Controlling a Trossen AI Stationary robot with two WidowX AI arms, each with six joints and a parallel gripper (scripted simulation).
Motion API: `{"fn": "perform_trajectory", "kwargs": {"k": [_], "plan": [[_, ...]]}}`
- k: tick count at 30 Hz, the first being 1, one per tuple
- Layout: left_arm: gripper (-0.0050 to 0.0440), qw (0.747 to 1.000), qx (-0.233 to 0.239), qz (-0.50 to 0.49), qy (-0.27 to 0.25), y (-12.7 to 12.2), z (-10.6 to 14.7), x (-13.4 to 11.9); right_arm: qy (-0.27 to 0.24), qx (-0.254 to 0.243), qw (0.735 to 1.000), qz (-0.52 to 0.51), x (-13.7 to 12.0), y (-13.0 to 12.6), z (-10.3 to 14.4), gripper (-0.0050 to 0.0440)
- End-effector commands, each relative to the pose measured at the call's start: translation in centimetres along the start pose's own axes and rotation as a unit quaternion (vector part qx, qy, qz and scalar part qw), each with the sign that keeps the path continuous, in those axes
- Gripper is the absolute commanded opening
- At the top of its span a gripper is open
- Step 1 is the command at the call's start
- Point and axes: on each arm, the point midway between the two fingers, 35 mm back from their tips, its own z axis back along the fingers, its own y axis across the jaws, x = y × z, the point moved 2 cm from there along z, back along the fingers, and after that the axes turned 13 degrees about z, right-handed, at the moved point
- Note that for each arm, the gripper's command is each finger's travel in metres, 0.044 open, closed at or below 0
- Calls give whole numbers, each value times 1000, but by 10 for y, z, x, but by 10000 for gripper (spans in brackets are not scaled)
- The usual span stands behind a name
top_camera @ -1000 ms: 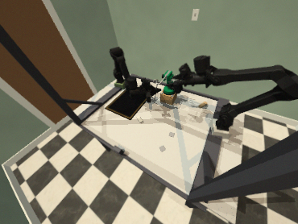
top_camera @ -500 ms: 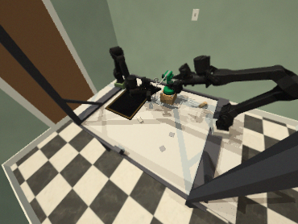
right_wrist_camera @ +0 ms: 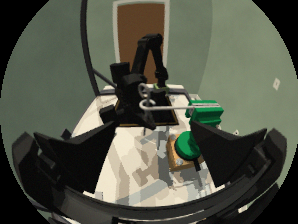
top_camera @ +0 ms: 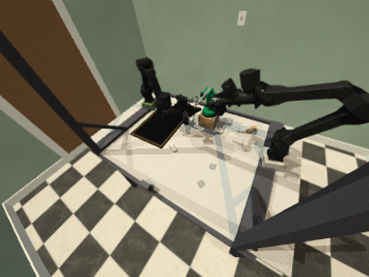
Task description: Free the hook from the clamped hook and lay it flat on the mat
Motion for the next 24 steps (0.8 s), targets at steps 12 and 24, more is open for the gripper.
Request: {"fn": "perform_trajectory", "kwargs": {"k": [12,24], "plan": [[0,1000,-2,11,-8,-2,-8,12,-10,-1,1000,3,6,-1,2,440],[0,1000,-2,11,-8,8,-15,14,-10,-1,1000,3,6,-1,2,440]]}}
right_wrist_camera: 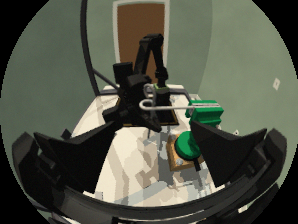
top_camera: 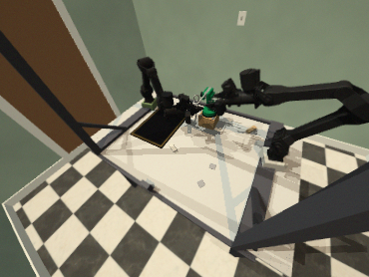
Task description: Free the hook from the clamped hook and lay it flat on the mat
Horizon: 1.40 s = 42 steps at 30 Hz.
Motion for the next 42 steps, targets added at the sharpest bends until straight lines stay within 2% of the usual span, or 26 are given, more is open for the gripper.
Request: {"fn": "perform_trajectory", "kwargs": {"k": [1,17,42], "plan": [[0,1000,0,10,-8,4,-4,12,-10,-1,1000,3,6,-1,2,440],[0,1000,-1,9,-8,14,-7,15,-10,-1,1000,3,6,-1,2,440],[0,1000,0,8,-6,46,54,19,-10,-1,1000,3,6,-1,2,440]]}}
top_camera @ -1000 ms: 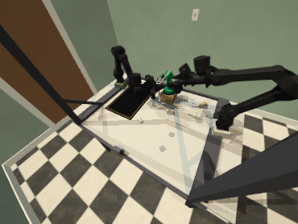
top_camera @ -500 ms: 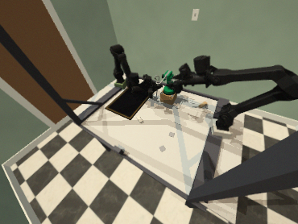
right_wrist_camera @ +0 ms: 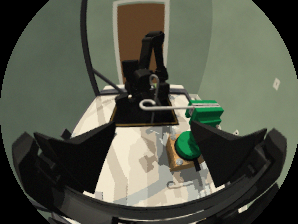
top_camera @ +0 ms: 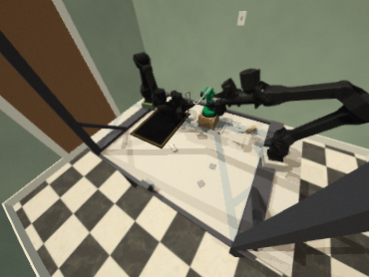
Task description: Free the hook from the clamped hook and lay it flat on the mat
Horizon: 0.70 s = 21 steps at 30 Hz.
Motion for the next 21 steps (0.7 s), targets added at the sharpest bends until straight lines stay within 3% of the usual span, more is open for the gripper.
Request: {"fn": "perform_trajectory", "kwargs": {"k": [1,21], "plan": [[0,1000,-1,11,-7,6,13,12,-10,-1,1000,3,6,-1,2,440],[0,1000,-1,10,-6,16,26,13,-10,-1,1000,3,6,-1,2,440]]}}
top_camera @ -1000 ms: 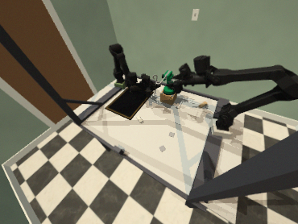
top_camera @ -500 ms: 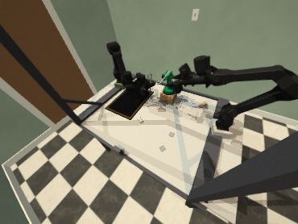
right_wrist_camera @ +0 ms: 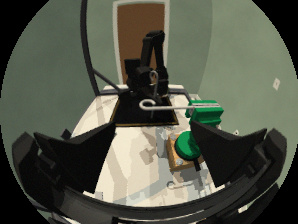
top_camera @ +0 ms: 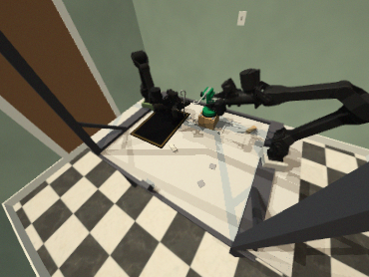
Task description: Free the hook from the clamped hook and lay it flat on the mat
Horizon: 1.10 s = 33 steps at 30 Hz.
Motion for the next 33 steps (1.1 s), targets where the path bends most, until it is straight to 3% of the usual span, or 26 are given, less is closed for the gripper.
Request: {"fn": "perform_trajectory", "kwargs": {"k": [1,33], "plan": [[0,1000,0,9,-6,-1,1,8,-10,-1,1000,3,6,-1,2,440],[0,1000,-6,13,15,-5,8,-1,-10,-1,1000,3,6,-1,2,440]]}}
